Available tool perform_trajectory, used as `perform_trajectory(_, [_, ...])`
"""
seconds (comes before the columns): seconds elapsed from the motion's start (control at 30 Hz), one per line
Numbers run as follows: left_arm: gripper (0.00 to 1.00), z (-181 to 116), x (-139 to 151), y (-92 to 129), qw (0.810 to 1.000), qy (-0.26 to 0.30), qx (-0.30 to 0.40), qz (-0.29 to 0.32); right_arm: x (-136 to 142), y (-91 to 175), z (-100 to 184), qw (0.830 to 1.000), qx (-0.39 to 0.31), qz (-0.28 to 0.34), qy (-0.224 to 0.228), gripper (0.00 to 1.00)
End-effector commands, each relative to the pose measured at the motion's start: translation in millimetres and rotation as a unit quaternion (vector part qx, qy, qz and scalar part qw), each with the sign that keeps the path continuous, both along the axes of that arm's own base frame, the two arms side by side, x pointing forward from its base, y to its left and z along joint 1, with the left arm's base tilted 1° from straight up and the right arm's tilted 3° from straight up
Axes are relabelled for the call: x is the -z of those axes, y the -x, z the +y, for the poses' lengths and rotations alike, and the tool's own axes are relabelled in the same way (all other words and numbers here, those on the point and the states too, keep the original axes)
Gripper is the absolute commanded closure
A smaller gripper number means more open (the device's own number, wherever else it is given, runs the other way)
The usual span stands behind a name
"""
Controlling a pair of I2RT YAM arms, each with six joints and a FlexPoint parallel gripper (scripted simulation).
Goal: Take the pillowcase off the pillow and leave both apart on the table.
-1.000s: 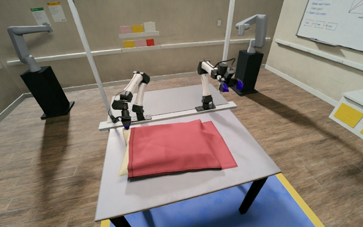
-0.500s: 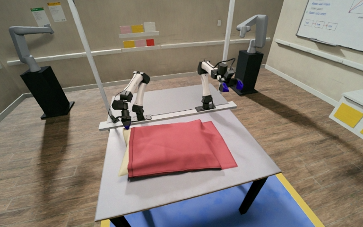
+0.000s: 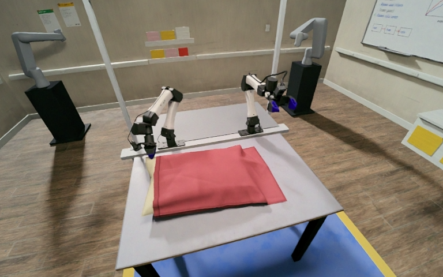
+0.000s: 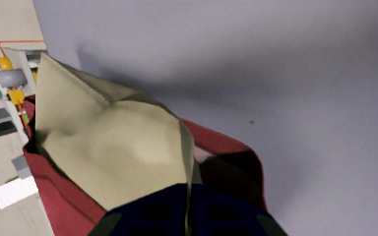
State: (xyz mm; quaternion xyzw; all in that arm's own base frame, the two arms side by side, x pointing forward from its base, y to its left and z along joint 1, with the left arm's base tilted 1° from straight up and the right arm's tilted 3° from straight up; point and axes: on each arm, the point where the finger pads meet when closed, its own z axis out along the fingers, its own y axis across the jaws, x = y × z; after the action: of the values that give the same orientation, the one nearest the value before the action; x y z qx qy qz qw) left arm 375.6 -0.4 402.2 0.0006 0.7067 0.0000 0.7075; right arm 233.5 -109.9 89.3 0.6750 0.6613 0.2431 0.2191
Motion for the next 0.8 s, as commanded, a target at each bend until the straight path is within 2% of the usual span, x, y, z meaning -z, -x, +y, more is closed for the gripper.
perform_trajectory(0.0, [0.0, 2, -26, 6, 0.999, 0.004, 0.0, -0.033, -15, -9, -21, 0.999, -0.005, -0.022, 0.03, 1.0])
perform_trajectory(0.77, [0.0, 2, -26, 6, 0.999, 0.004, 0.0, -0.033, -12, -6, -66, 0.999, -0.001, -0.016, 0.035, 1.0])
